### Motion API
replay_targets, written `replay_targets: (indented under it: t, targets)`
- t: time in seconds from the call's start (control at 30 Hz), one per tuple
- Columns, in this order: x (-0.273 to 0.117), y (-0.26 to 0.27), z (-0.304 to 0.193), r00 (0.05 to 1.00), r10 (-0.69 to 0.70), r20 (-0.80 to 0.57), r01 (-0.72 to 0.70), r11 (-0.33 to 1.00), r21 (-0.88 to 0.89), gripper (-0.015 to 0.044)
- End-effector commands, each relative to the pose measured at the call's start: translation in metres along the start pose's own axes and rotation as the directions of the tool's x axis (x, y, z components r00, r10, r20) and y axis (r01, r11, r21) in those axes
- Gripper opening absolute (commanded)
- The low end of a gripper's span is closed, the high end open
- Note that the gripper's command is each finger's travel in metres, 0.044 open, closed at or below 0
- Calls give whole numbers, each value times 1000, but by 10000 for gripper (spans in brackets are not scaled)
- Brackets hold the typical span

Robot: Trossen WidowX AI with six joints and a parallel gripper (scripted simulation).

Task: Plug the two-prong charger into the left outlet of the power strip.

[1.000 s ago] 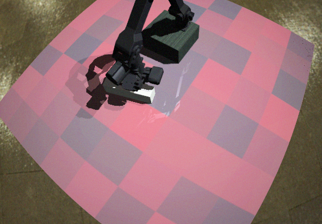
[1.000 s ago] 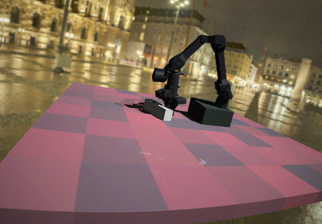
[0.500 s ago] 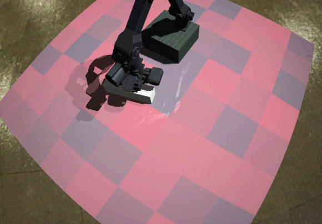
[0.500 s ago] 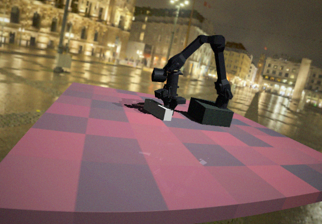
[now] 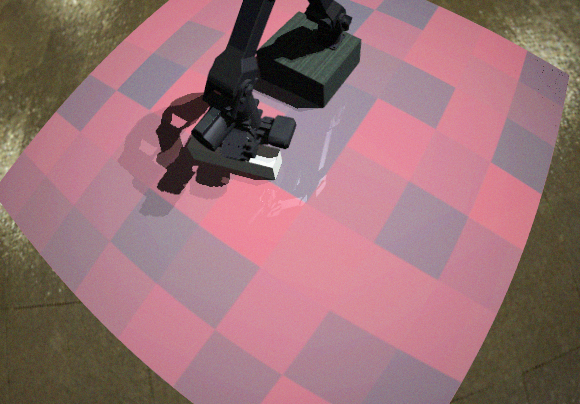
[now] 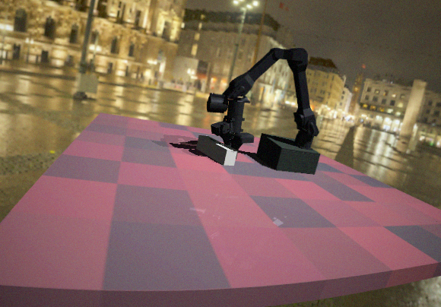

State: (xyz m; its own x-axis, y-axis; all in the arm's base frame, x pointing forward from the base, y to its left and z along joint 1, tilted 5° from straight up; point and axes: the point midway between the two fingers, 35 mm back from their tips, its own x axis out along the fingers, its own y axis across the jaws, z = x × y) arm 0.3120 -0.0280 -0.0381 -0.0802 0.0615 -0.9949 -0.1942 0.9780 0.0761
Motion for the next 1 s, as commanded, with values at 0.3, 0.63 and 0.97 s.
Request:
replay_targets:
  t: [0.3,0.63,0.97]
  targets:
    - [0,0,0,1000,0,1,0,1000,0,79]
    - [0,0,0,1000,0,1,0,1000,0,341]
    - [0,0,-1,1000,-1,5,1,1000,-1,440]
